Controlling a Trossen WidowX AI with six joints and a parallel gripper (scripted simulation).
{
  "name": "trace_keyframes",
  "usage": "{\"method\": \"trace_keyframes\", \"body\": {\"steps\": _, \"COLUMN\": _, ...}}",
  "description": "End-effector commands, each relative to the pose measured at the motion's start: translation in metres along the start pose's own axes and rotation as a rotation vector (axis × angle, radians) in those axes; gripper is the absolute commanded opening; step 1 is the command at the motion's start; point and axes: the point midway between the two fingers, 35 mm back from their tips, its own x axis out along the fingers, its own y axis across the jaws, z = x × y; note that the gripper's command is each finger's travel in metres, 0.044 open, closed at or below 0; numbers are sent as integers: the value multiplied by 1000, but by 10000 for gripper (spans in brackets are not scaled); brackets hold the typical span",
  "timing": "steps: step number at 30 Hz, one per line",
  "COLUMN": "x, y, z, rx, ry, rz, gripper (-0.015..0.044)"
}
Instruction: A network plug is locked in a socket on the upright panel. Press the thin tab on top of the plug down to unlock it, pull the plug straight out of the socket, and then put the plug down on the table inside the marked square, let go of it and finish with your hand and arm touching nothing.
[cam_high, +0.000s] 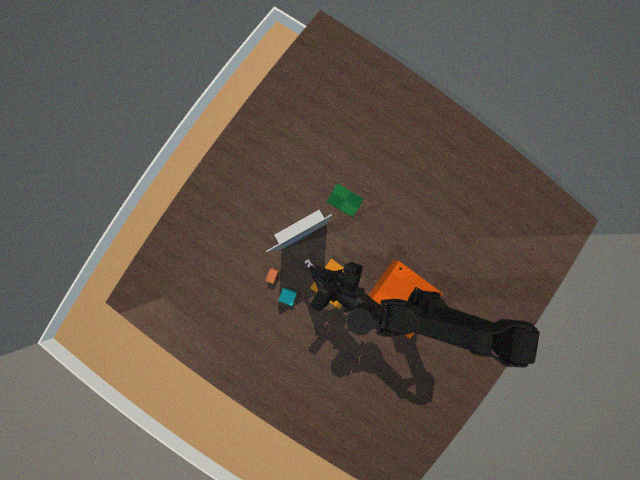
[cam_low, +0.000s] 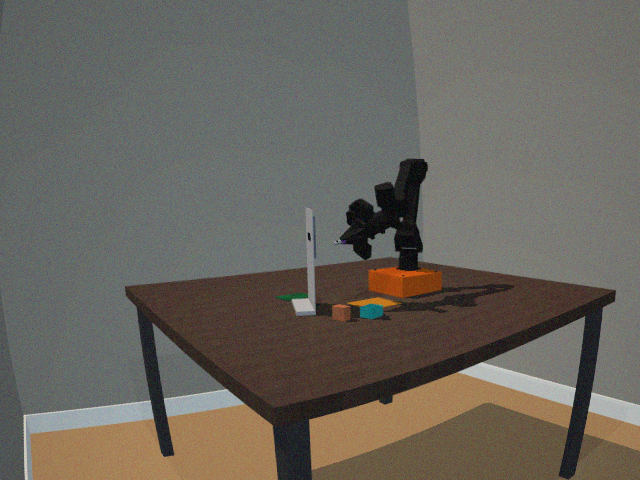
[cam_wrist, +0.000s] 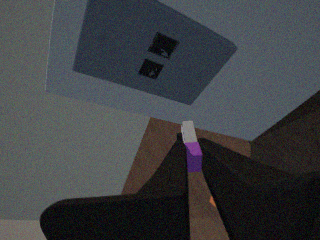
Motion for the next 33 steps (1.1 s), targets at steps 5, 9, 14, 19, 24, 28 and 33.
{"method": "trace_keyframes", "body": {"steps": 5, "x": 12, "y": -27, "z": -14, "rx": -204, "ry": 182, "rz": -127, "gripper": 0}}
{"method": "trace_keyframes", "body": {"steps": 9, "x": 14, "y": -42, "z": -21, "rx": -286, "ry": 284, "rz": -182, "gripper": 0}}
{"method": "trace_keyframes", "body": {"steps": 14, "x": 12, "y": -60, "z": -28, "rx": -369, "ry": 421, "rz": -239, "gripper": 0}}
{"method": "trace_keyframes", "body": {"steps": 19, "x": 7, "y": -76, "z": -35, "rx": -428, "ry": 564, "rz": -283, "gripper": 0}}
{"method": "trace_keyframes", "body": {"steps": 24, "x": -2, "y": -89, "z": -42, "rx": -462, "ry": 711, "rz": -309, "gripper": 0}}
{"method": "trace_keyframes", "body": {"steps": 28, "x": -11, "y": -97, "z": -46, "rx": -471, "ry": 828, "rz": -316, "gripper": 0}}
{"method": "trace_keyframes", "body": {"steps": 33, "x": -24, "y": -103, "z": -50, "rx": -460, "ry": 970, "rz": -307, "gripper": 0}}
